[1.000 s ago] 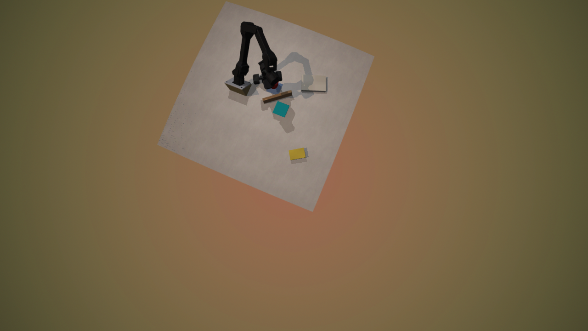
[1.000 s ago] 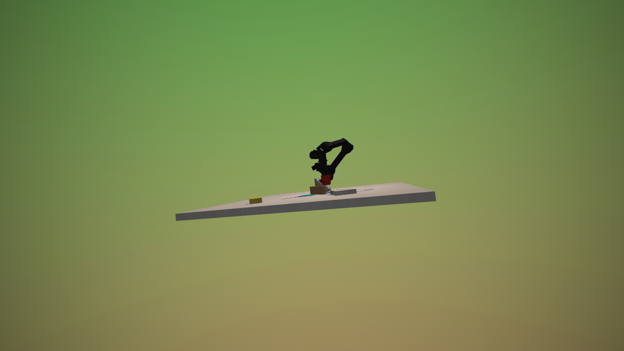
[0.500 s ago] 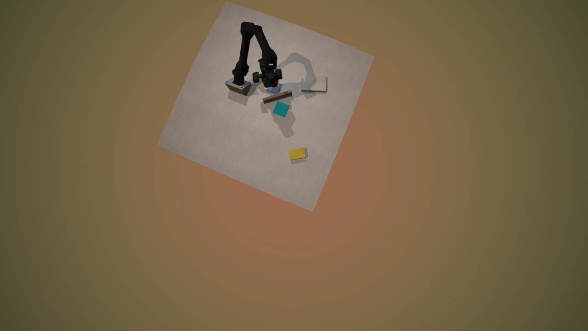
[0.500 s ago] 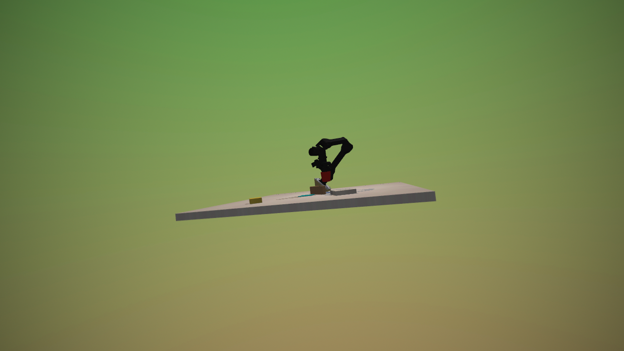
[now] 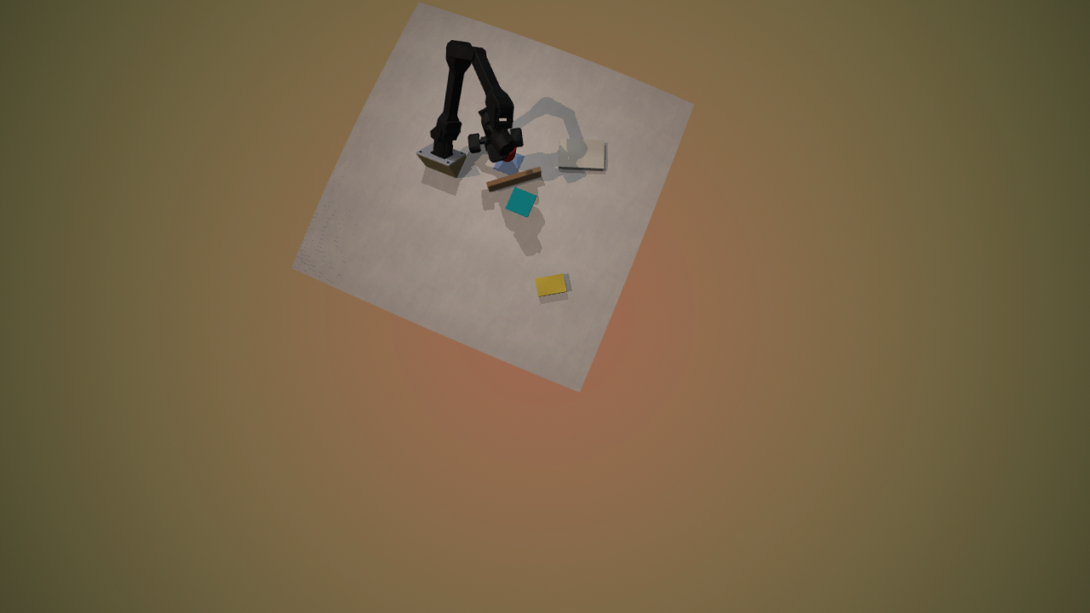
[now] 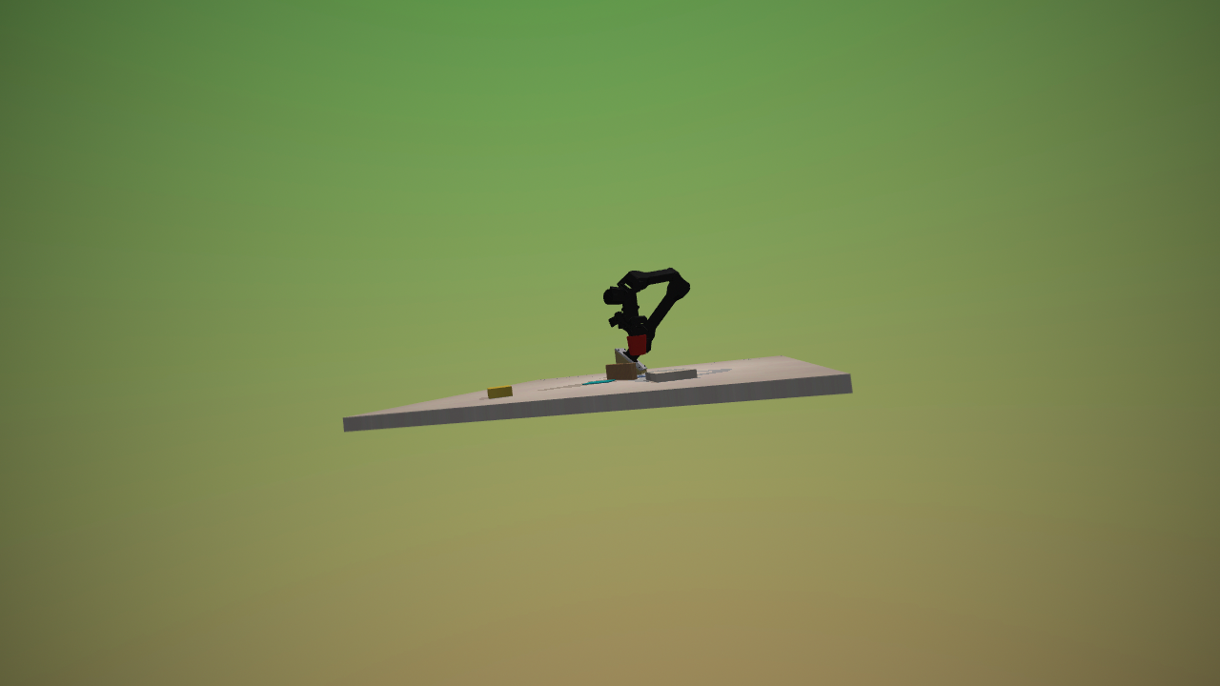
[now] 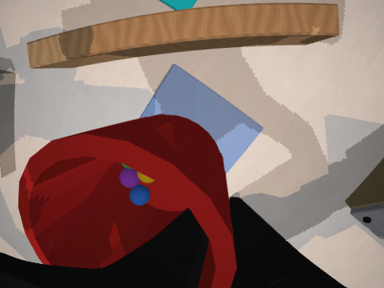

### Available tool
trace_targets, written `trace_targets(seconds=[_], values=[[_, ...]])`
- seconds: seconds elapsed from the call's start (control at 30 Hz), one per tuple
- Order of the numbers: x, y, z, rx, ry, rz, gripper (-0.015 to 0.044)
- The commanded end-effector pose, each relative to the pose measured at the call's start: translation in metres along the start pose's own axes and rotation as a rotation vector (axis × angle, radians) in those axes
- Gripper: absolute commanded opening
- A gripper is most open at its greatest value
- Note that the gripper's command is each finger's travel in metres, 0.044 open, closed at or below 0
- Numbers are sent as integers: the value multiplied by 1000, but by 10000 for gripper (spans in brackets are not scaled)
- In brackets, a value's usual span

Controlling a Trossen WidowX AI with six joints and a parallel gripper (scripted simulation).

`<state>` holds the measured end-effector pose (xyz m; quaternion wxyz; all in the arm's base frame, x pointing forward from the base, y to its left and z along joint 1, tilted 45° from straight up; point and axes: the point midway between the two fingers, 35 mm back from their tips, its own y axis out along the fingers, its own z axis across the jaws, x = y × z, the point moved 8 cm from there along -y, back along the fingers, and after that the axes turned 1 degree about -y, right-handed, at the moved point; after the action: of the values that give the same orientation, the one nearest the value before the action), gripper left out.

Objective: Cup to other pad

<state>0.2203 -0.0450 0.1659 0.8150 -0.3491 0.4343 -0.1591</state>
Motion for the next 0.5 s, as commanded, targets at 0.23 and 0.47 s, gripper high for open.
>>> trace_targets(seconds=[0.23,0.47], values=[[15,-1,3,-3,-2,0,0],[27,-2,5,-4,-3,1,0]])
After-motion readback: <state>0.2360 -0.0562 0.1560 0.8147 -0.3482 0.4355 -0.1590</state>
